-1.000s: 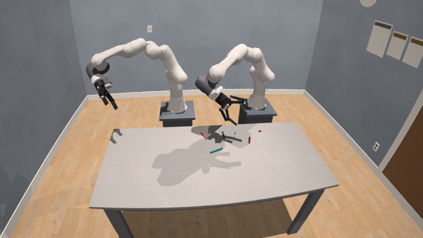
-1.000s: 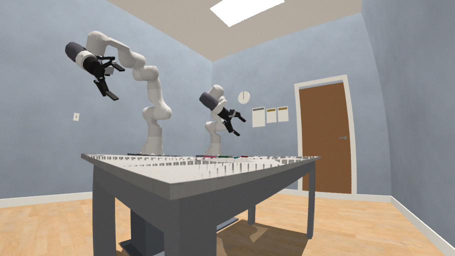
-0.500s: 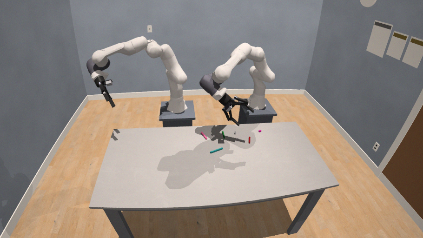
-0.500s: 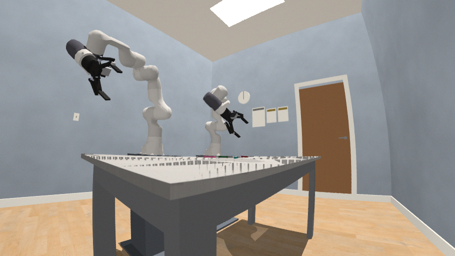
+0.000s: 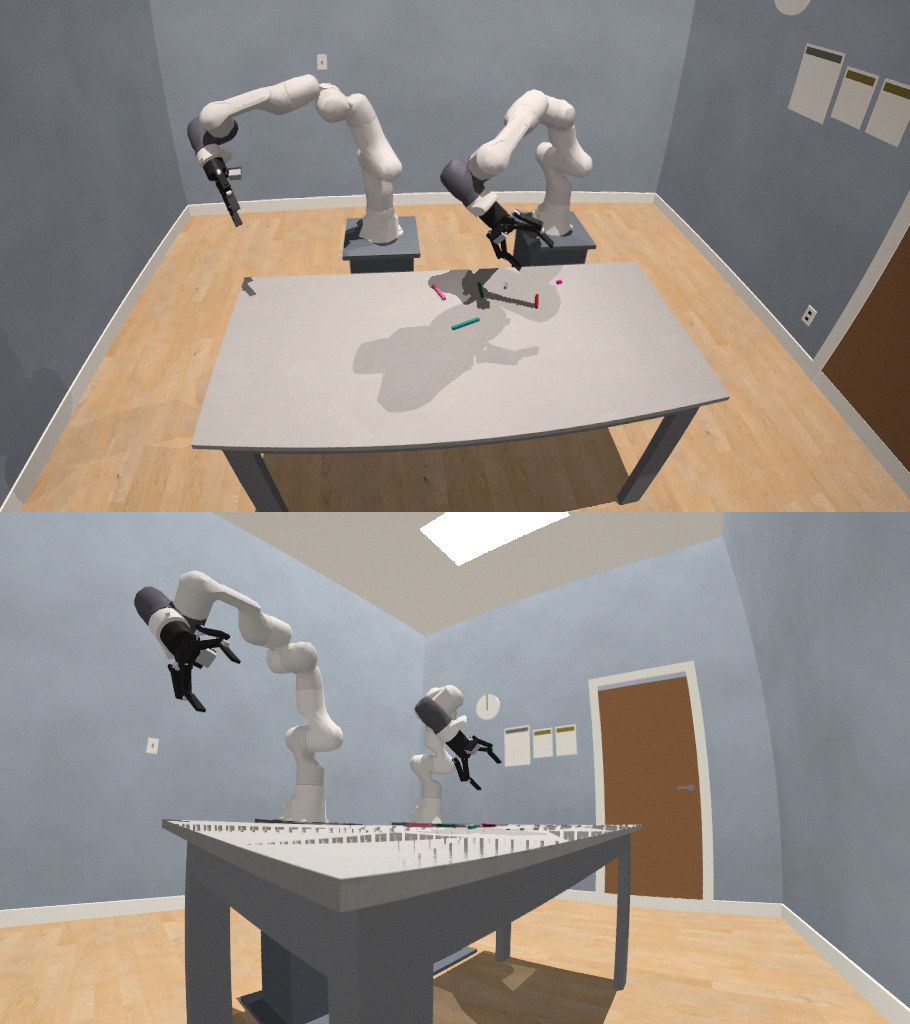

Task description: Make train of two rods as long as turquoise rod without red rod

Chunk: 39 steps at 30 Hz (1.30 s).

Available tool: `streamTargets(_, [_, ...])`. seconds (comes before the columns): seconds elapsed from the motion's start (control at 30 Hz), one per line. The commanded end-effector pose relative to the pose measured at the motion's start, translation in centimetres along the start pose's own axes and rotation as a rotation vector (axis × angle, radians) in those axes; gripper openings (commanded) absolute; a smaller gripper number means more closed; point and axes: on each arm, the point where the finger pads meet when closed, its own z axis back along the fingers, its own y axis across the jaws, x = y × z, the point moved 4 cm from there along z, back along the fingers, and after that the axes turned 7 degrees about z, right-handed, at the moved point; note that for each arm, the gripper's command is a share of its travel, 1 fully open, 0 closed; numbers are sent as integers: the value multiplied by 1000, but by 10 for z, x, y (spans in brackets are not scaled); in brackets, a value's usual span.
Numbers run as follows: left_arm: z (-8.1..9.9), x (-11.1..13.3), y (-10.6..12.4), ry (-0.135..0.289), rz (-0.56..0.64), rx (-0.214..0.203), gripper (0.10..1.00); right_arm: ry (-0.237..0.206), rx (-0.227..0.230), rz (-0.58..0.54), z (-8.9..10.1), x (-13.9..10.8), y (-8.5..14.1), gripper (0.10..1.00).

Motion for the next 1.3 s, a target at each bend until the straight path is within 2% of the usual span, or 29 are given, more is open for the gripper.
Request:
streamTargets(0.0, [-4,2,1,-2,-94,34,1000,-11,-27,154,8,-3,-7,1000])
streamTargets(0.33, [-20,11,-3,-16,-177,82,1000,-12,-84,292,28,-11,-19,1000])
streamTargets(0.4, [-20,11,-3,-16,-177,82,1000,-12,-84,292,28,-11,-19,1000])
streamTargets(0.63, [-33,20,-7,-25,-248,127,1000,-7,-135,411,45,-18,-30,1000])
streamTargets(0.9, [-45,29,-9,-30,-309,169,1000,3,-182,520,61,-25,-41,1000])
streamTargets(0.97, [-45,29,-9,-30,-309,169,1000,3,-182,520,61,-25,-41,1000])
streamTargets(1.0, [-48,32,-10,-31,-329,183,1000,8,-199,557,66,-27,-44,1000])
streamTargets(1.27, [-59,41,-12,-31,-388,227,1000,26,-247,664,83,-35,-54,1000])
